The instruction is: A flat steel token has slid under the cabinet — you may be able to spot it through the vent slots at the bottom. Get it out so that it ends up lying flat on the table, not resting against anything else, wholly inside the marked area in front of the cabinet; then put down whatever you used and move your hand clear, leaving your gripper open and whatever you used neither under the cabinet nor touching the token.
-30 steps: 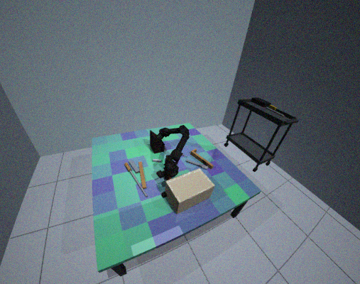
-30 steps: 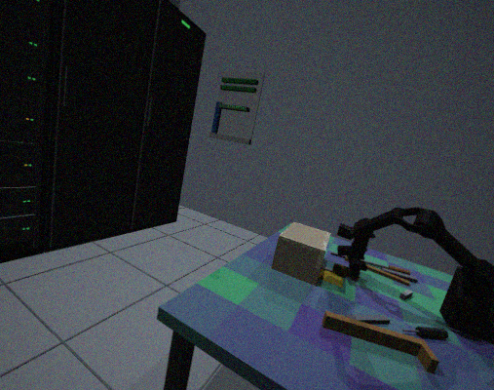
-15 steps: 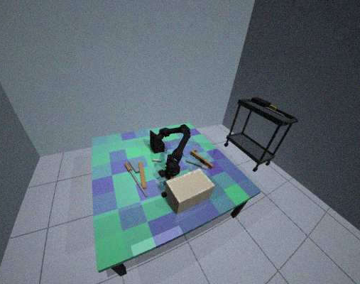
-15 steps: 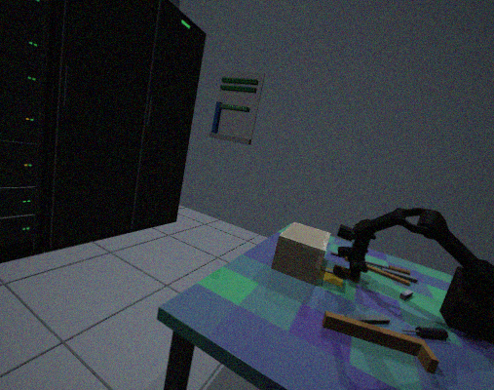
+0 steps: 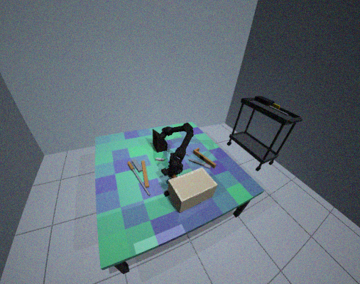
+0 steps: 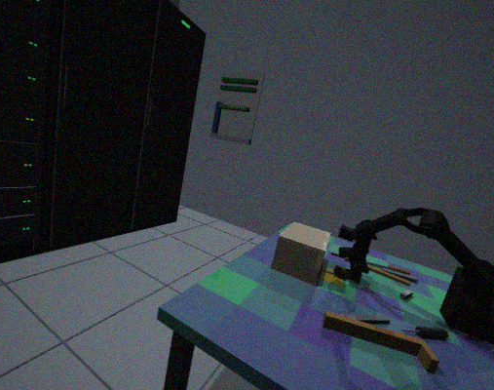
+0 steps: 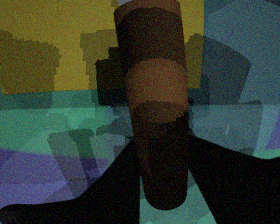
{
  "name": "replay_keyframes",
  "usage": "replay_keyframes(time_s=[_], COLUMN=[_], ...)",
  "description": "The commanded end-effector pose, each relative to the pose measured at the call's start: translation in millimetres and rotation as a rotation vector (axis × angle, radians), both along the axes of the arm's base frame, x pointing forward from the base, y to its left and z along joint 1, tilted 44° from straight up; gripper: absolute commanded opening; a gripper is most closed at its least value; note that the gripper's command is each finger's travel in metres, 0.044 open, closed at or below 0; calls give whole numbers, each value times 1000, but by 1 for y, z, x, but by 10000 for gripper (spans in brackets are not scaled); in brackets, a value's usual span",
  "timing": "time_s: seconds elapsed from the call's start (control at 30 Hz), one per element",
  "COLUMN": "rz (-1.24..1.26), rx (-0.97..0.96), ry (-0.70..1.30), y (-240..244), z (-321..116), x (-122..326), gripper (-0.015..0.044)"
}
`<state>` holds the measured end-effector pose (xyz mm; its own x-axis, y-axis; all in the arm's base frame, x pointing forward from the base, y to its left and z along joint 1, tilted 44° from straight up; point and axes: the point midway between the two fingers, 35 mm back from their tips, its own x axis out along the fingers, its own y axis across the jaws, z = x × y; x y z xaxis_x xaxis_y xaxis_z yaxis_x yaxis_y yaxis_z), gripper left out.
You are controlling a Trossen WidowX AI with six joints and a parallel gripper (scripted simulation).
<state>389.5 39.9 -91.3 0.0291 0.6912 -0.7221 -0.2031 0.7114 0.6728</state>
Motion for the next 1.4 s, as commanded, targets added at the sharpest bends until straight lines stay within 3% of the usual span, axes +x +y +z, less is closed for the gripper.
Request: replay_keyframes(time_s=[0.0,1.37], rz=[2,2], rx=[8,7], ry=[-2,0], y=[0,-7], z=[-1,-11], x=[-5,-48], gripper=[0,0])
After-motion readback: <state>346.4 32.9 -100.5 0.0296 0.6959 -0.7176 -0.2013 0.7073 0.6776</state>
